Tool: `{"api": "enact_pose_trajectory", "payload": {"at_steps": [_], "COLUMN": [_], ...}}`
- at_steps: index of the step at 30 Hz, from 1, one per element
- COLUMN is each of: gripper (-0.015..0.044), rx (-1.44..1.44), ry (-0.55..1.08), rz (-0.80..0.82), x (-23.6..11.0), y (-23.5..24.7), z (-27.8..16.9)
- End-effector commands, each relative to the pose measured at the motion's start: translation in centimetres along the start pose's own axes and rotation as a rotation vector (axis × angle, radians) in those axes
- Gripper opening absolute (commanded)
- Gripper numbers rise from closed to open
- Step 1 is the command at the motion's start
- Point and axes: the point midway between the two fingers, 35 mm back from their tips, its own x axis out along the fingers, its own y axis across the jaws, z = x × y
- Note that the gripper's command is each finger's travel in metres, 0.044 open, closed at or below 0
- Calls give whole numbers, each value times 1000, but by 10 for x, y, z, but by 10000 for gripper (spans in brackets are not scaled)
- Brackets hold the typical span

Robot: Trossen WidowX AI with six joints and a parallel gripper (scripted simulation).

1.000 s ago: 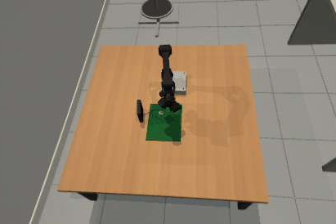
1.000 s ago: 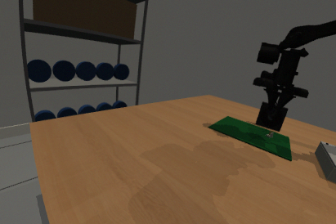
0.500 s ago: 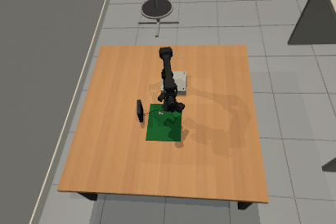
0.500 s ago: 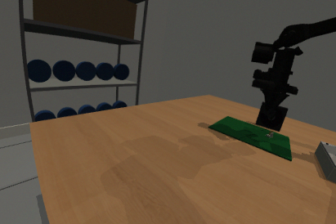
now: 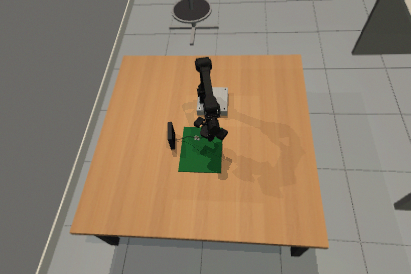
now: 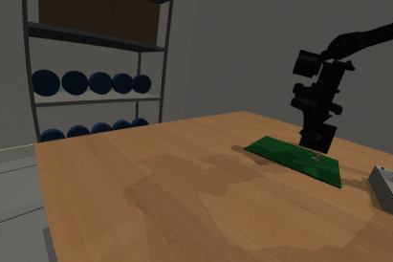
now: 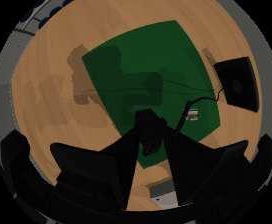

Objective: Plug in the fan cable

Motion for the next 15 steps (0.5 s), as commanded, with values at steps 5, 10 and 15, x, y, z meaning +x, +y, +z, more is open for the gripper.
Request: {"api": "enact_pose_trajectory", "payload": {"at_steps": [5,10,15], "gripper": [0,0,0], "rx": [-35,-51,-66], "ry": [-72,-122,-172], "rz": [-17,-26,-33], "x": [9,14,19], "y": [4,7,10], "z": [1,3,4]}}
